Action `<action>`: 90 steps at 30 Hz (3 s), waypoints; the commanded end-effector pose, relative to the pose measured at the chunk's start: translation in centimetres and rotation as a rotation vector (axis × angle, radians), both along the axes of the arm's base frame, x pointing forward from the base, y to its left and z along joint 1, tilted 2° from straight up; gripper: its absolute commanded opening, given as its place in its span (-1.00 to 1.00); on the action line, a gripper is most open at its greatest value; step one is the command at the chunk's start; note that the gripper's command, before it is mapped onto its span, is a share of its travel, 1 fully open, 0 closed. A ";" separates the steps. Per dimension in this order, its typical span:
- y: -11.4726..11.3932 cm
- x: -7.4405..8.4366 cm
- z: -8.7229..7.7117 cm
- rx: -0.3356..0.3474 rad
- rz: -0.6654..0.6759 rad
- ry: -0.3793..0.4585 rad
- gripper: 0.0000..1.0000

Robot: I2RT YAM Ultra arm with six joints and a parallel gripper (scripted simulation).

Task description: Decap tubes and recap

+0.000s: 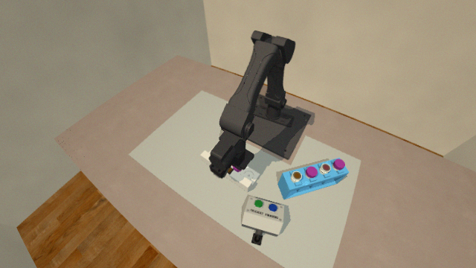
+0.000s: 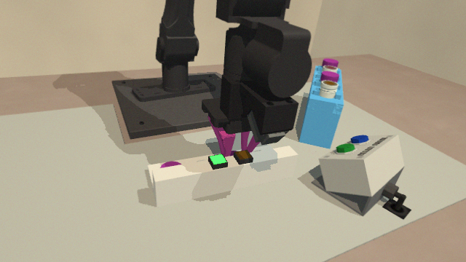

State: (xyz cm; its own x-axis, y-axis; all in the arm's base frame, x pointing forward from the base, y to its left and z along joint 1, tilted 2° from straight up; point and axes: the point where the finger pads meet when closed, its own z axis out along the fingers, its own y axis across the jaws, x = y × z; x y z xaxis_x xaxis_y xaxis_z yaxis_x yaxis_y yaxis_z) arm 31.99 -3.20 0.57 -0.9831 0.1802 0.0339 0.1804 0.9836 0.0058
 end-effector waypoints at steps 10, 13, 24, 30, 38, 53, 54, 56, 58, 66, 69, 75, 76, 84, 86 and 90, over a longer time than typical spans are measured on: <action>-0.1 0.3 5.7 -0.001 -0.002 -0.011 -1.00; -0.1 0.4 7.2 -0.001 -0.002 -0.011 -1.00; -0.1 0.5 11.7 -0.001 -0.002 -0.011 -1.00; -0.2 0.5 14.2 -0.001 -0.002 -0.011 -1.00; 0.7 0.3 14.2 0.001 0.081 -0.012 -1.00; 9.6 -1.9 14.3 0.029 0.998 -0.022 -1.00; 9.6 -1.9 14.3 0.029 0.998 -0.022 -1.00; 11.2 -2.3 14.4 0.034 1.160 -0.024 -1.00; 12.0 -2.5 14.4 0.037 1.247 -0.025 -1.00; 16.1 -3.5 14.5 0.047 1.600 -0.030 -1.00; 17.7 -3.9 14.5 0.048 1.600 -0.030 -1.00; 22.6 -5.1 14.6 0.049 1.600 -0.031 -1.00; 23.4 -5.3 14.6 0.050 1.600 -0.031 -1.00; 28.2 -6.5 14.8 0.051 1.600 -0.032 -1.00; 28.3 -6.6 14.8 0.051 1.600 -0.032 -1.00; 28.3 -6.6 14.8 0.051 1.600 -0.032 -1.00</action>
